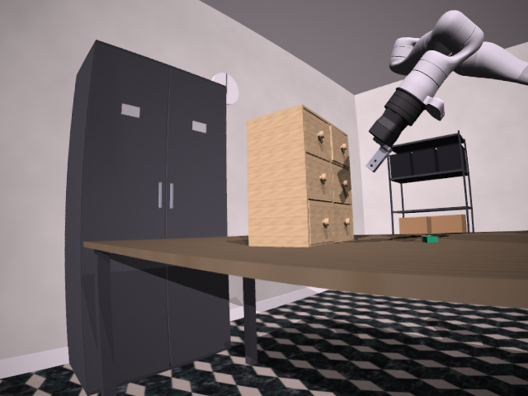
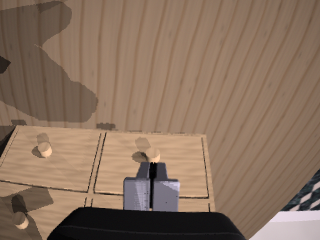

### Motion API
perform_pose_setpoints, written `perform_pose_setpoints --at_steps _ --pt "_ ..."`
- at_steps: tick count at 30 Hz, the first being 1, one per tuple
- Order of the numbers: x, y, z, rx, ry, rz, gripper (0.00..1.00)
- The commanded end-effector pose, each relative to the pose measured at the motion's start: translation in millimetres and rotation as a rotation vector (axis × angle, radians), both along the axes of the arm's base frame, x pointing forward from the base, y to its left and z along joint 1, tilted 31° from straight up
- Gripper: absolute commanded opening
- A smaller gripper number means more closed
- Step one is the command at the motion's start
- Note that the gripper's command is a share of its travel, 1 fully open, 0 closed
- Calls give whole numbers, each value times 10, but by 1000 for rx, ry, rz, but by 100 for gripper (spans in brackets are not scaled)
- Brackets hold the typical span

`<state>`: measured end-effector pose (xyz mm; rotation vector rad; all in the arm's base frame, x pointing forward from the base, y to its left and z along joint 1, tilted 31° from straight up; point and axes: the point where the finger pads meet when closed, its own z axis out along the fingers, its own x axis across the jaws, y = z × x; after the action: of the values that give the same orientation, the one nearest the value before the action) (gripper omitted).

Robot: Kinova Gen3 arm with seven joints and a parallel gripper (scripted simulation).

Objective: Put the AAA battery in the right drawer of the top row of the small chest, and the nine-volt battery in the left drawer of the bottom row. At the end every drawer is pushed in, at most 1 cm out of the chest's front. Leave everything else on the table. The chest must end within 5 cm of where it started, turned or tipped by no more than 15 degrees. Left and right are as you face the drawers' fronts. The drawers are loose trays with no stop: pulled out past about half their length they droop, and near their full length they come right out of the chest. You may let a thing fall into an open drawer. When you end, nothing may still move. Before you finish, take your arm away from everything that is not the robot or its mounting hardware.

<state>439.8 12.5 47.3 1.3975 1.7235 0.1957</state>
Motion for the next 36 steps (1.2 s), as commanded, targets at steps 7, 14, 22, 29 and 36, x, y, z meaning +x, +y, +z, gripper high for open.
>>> perform_pose_setpoints --at_steps 7,14,22,29,36 --pt "15 37 60 2 -10 5 0" --pt "14 37 61 2 -9 5 0" --pt "10 38 67 1 -5 2 0" --pt "5 40 74 0 0 -2 0" --pt "-9 49 91 0 13 -10 0"
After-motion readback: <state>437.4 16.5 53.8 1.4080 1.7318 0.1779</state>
